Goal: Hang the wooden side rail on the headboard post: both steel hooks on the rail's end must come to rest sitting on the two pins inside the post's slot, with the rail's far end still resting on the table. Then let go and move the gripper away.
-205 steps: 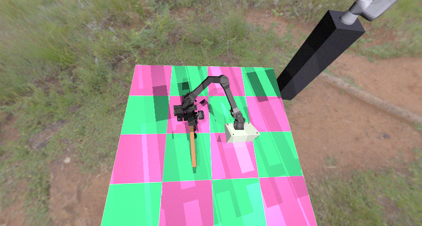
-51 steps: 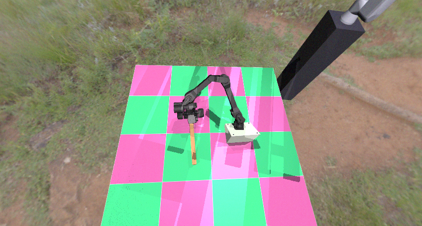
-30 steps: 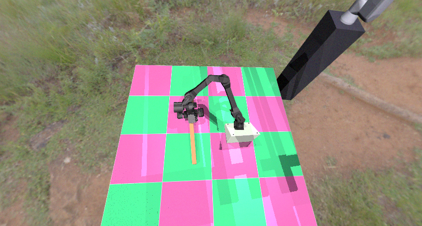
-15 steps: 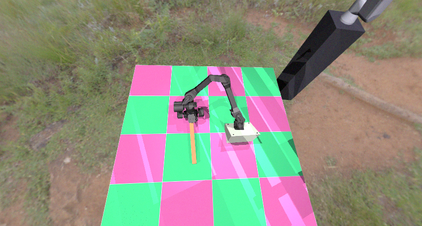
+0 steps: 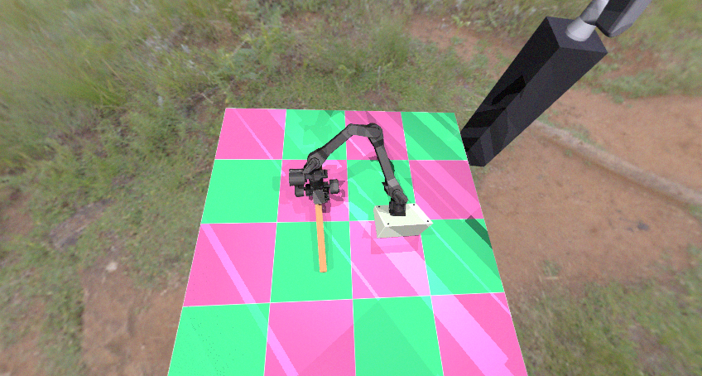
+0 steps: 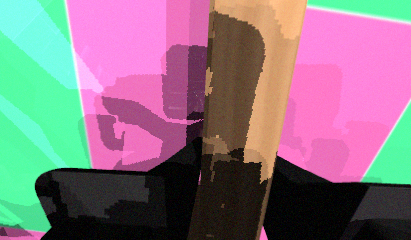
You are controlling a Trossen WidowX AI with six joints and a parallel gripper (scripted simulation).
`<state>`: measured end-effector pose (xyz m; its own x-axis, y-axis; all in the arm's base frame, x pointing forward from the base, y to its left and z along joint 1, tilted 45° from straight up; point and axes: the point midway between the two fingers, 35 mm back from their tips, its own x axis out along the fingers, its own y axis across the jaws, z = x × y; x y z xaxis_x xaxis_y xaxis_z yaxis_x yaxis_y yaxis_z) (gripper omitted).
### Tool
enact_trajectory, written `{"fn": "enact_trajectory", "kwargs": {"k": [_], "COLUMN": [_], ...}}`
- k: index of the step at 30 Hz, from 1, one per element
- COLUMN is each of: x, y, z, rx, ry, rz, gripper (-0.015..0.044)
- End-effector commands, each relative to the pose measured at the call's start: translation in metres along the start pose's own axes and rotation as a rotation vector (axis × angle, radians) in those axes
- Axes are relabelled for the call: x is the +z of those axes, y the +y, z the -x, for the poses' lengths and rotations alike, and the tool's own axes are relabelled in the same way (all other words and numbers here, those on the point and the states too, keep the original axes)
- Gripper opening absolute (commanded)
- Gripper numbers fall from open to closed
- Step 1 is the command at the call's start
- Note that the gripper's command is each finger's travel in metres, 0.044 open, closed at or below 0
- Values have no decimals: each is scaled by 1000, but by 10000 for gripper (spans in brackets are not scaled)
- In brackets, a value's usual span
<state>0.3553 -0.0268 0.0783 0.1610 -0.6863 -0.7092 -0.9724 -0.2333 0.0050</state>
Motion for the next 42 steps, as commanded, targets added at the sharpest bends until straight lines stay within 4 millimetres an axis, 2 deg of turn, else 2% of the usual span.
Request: {"fn": "enact_trajectory", "kwargs": {"k": [1, 42], "x": [-3, -7], "y": [-1, -1], "z": [4, 4], "rx": [-12, -12], "ry": [2, 2], "rz": [-4, -4], "gripper": [0, 0]}}
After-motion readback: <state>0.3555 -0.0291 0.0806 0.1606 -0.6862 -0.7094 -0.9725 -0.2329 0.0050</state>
